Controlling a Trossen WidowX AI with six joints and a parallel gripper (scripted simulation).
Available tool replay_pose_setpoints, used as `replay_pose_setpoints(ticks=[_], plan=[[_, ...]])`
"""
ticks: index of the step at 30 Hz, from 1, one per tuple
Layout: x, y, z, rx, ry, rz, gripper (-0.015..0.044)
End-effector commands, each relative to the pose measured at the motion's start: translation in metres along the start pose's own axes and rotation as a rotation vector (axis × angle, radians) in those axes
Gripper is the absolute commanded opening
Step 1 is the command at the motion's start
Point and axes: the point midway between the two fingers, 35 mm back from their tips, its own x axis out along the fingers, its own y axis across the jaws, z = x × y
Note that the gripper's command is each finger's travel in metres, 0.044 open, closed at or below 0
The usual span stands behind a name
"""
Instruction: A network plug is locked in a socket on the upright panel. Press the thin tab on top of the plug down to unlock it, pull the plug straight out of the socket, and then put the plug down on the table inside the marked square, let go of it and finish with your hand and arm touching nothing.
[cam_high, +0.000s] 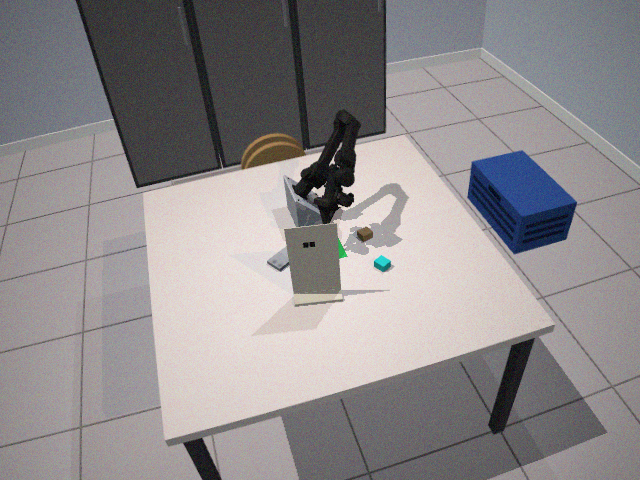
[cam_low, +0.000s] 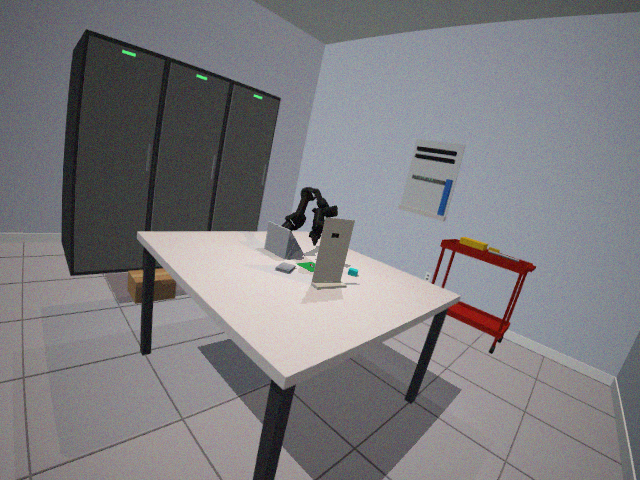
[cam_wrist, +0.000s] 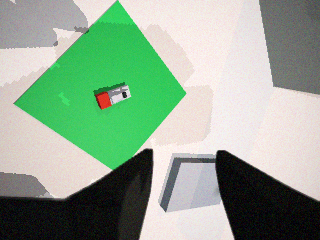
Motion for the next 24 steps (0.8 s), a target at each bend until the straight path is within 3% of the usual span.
replay_pose_setpoints(ticks=[1, 24], plan=[[-0.007, -0.007, 0.002, -0.003, 0.000, 0.000, 0.0156], [-0.062, -0.046, 0.003, -0.006, 0.002, 0.002, 0.0156]])
